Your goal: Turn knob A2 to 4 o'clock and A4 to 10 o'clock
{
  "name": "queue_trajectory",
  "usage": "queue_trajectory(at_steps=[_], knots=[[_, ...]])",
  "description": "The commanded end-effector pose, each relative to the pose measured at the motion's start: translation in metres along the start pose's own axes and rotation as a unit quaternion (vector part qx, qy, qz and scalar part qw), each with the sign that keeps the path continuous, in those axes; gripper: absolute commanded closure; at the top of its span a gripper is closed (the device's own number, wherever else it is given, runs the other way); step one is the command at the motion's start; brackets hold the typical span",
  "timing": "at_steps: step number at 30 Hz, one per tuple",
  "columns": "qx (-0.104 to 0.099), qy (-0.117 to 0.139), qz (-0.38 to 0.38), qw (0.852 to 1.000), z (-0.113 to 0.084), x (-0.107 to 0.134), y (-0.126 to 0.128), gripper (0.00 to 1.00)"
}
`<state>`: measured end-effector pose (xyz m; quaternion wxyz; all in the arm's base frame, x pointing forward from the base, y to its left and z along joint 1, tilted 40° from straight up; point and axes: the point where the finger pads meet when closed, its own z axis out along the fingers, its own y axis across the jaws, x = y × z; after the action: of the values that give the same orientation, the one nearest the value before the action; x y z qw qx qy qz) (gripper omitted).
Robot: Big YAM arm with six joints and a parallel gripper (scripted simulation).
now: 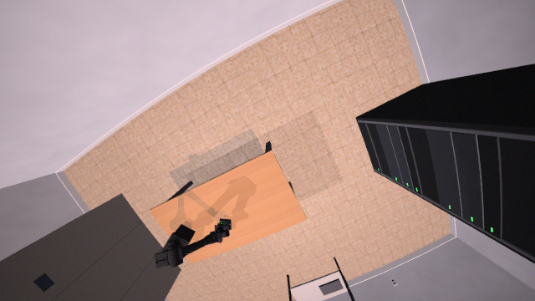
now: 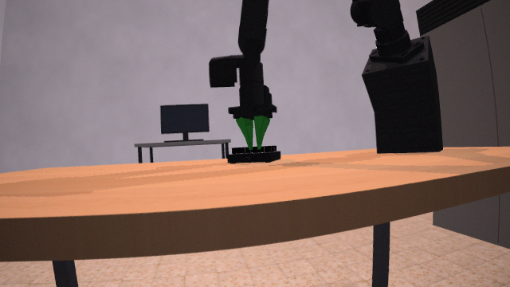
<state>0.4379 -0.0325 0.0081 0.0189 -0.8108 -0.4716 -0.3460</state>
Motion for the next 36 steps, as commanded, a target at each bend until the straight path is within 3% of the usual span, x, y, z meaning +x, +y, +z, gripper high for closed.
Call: queue_trajectory(at_steps=[1,11,14,26,32,36], knots=[[0.002,-0.003,0.005,1.000,0.003,-0.003,-0.002,0.81],[0.002,-0.003,0.005,1.000,0.002,-0.003,-0.002,0.81],[-0.008,-0.003,0.003,1.000,-0.011,-0.002,0.004,0.81],[-0.011,-0.001,0.000,1.000,-0.037,-0.002,0.007,0.81],[-0.008,-0.002,0.001,1.000,-0.046,-0.003,0.003,0.81],[0.002,-0.003,0.000,1.000,-0.040,-0.003,-0.001,0.81]])
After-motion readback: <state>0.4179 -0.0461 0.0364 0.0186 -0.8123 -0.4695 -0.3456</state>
